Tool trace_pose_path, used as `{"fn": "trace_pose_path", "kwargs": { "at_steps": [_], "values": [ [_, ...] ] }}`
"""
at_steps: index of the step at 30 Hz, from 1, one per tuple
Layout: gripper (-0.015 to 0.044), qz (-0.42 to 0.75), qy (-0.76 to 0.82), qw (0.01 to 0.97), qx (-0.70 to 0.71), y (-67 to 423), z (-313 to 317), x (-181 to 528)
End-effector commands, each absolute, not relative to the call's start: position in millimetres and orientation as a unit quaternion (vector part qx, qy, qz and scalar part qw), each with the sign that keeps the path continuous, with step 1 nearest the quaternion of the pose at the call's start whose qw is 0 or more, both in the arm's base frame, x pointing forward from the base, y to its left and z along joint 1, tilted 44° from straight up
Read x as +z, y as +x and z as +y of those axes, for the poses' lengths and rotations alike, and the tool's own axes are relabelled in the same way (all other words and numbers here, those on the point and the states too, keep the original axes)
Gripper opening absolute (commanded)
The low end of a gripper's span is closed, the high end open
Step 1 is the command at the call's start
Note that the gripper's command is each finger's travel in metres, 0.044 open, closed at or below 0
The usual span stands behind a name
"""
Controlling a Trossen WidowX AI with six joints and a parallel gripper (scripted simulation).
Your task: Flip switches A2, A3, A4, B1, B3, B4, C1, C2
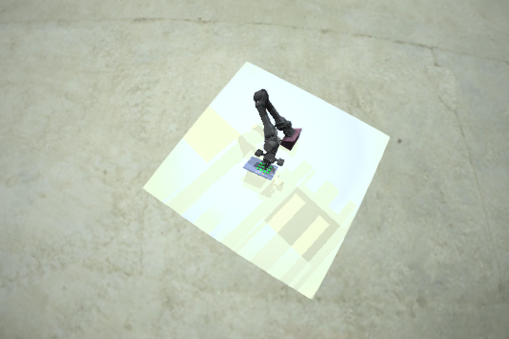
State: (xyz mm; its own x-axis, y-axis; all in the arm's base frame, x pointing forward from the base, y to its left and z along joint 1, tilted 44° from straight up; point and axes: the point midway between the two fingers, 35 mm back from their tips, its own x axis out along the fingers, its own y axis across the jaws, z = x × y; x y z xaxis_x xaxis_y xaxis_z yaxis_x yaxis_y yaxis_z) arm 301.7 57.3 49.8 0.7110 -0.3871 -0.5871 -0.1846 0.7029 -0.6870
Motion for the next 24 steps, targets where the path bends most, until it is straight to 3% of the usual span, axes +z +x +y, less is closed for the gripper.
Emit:
{"fn": "trace_pose_path", "kwargs": {
  "at_steps": [1, 24],
  "values": [
    [0.0000, 0.376, -0.381, 0.843, -0.057, 301.9, 58.1, 48.9],
    [0.0000, 0.376, -0.381, 0.843, -0.057, 304.0, 56.8, 47.1]
  ]
}}
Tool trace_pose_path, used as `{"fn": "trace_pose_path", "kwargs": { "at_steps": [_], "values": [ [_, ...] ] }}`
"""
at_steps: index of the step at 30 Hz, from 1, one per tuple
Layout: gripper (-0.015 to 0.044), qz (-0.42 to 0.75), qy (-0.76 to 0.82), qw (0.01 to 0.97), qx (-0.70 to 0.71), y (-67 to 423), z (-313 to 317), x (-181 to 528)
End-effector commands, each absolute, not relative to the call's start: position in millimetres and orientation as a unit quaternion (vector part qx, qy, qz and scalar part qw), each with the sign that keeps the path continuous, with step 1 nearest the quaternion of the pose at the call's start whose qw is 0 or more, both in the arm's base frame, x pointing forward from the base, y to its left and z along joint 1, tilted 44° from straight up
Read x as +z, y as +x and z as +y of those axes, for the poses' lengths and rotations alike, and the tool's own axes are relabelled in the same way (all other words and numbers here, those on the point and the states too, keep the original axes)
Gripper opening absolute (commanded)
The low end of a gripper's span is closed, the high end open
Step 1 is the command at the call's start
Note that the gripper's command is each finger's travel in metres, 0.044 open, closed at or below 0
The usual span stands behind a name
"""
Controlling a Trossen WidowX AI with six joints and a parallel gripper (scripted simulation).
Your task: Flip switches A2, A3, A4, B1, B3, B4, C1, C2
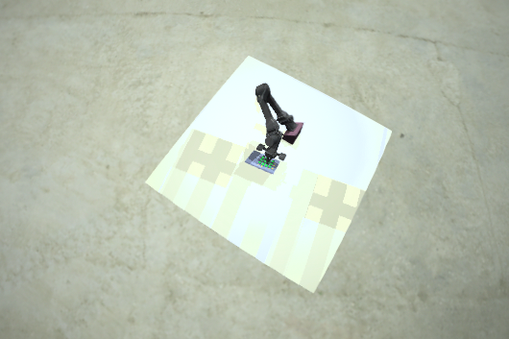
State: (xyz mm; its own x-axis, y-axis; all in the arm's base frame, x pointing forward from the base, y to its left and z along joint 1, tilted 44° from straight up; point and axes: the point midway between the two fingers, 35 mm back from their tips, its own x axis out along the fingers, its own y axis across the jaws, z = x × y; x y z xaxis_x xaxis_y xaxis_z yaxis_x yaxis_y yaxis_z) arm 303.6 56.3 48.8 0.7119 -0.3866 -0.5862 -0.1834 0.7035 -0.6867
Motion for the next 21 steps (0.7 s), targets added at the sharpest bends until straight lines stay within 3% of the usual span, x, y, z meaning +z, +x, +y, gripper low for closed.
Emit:
{"fn": "trace_pose_path", "kwargs": {
  "at_steps": [1, 21],
  "values": [
    [0.0000, 0.376, -0.381, 0.843, -0.057, 304.1, 56.8, 47.0],
    [0.0000, 0.376, -0.381, 0.843, -0.057, 305.9, 55.7, 45.4]
  ]
}}
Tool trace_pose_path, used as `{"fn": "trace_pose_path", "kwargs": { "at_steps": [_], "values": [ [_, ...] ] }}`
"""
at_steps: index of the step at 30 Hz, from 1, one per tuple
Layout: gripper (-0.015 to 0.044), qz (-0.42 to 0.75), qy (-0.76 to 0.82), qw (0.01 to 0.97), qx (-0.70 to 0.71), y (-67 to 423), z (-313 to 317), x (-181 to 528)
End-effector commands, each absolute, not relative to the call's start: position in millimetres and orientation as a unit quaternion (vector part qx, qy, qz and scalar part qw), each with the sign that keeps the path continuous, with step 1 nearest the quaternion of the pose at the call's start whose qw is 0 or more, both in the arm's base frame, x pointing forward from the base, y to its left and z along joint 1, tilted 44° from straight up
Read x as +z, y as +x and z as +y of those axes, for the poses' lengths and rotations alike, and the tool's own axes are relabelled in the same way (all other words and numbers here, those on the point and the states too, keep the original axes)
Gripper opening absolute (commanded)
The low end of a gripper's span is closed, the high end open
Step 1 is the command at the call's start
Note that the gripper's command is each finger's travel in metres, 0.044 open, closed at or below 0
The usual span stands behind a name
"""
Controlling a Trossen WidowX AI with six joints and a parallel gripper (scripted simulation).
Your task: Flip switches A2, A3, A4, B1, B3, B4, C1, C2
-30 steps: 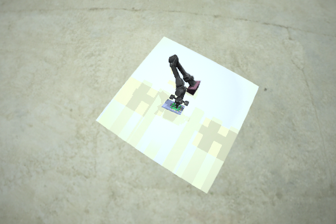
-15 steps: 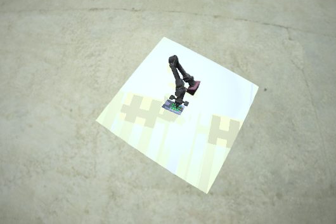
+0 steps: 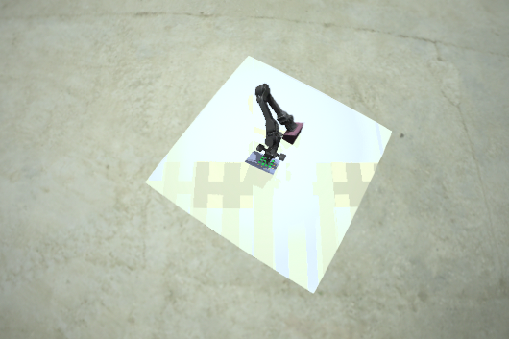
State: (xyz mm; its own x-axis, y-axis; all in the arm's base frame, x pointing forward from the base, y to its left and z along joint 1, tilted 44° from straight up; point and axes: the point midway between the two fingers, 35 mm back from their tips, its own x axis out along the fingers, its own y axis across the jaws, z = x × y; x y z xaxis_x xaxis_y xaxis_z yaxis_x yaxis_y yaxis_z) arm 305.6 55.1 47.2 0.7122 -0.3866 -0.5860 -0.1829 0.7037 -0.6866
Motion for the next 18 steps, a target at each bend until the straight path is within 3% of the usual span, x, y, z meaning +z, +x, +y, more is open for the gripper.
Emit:
{"fn": "trace_pose_path", "kwargs": {
  "at_steps": [1, 11, 18],
  "values": [
    [0.0000, 0.376, -0.381, 0.843, -0.057, 306, 56, 45],
    [0.0000, 0.388, -0.379, 0.838, -0.061, 263, 82, 83],
    [0.0000, 0.389, -0.380, 0.837, -0.061, 262, 81, 86]
  ]
}}
